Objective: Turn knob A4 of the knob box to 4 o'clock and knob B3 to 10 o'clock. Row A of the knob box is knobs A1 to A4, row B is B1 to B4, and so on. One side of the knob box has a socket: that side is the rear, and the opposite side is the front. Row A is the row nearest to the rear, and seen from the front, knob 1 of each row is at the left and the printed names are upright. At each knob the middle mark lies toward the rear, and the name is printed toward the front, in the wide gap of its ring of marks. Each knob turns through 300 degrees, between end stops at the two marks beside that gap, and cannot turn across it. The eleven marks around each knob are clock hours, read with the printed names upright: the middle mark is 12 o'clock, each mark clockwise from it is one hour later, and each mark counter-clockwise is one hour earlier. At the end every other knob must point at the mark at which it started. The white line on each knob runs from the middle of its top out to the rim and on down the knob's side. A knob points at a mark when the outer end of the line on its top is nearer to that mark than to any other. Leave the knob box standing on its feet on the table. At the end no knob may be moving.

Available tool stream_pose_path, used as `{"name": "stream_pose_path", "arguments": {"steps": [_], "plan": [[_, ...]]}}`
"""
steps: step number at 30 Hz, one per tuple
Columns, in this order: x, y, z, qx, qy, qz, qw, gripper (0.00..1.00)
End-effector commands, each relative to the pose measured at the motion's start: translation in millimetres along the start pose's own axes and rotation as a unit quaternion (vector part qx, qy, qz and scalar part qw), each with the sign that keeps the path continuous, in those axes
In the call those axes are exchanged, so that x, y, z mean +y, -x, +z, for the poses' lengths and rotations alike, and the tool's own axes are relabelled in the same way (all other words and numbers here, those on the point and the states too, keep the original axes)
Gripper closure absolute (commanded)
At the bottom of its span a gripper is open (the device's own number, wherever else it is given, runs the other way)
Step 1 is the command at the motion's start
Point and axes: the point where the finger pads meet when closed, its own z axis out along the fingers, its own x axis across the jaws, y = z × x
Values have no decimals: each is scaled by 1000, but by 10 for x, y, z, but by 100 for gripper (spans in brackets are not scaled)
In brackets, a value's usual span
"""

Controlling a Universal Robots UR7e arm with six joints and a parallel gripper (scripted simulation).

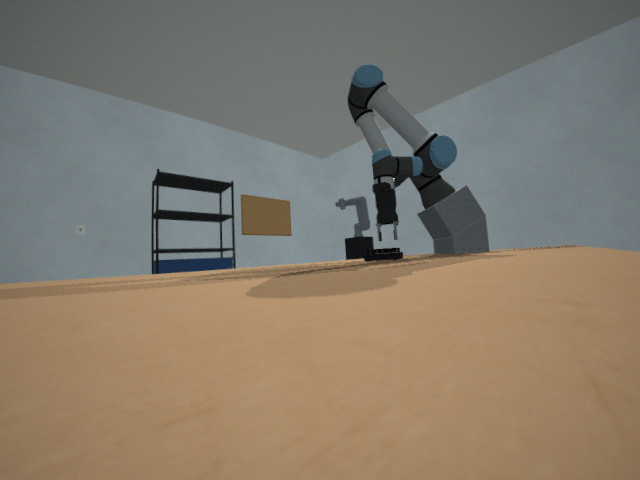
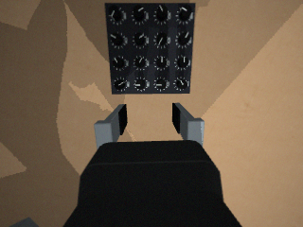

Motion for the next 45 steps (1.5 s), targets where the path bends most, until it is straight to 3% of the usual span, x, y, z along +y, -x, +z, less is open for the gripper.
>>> {"name": "stream_pose_path", "arguments": {"steps": [1,16,22,31,33,35,45], "plan": [[-4,-1,-2,0,0,-1,1000,0],[-190,50,16,-2,0,-134,991,0],[-348,99,16,-3,0,-245,970,0],[-550,168,-6,-3,0,-384,923,0],[-550,168,-6,-3,0,-384,923,0],[-626,195,-21,-3,0,-435,900,0],[-841,272,-86,-2,0,-572,820,0]]}}
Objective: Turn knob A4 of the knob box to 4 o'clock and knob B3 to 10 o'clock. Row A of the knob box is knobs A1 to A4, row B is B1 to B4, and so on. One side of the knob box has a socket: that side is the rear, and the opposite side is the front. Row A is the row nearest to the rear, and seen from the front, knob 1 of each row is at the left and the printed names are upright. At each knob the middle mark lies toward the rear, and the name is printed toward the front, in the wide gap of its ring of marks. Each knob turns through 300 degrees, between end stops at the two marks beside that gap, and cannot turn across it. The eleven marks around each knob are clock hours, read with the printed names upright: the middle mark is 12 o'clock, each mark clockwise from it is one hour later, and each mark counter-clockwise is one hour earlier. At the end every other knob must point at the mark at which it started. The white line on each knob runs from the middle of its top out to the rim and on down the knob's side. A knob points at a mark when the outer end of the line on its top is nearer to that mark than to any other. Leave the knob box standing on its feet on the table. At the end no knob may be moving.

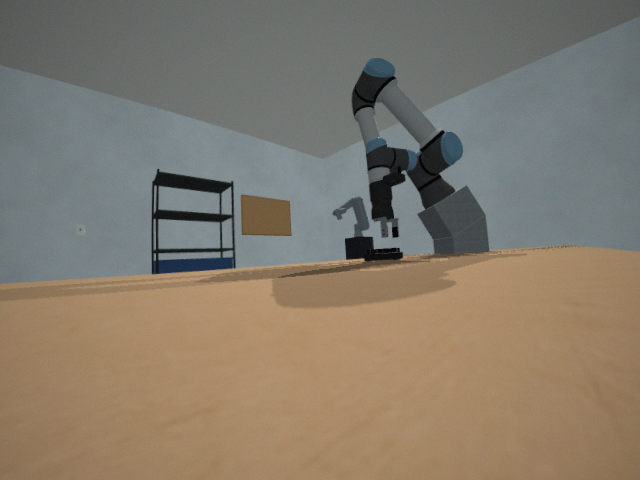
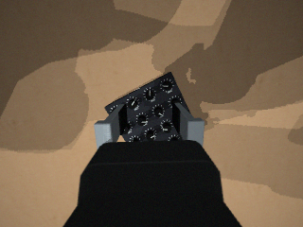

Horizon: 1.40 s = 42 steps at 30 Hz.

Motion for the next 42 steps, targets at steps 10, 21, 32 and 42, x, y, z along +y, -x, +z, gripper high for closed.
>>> {"name": "stream_pose_path", "arguments": {"steps": [10,21,32,42], "plan": [[-203,-193,-106,0,0,-195,981,0],[-259,-247,-144,1,1,-248,969,0],[-259,-247,-144,1,1,-248,969,54],[-259,-247,-144,1,1,-248,969,54]]}}
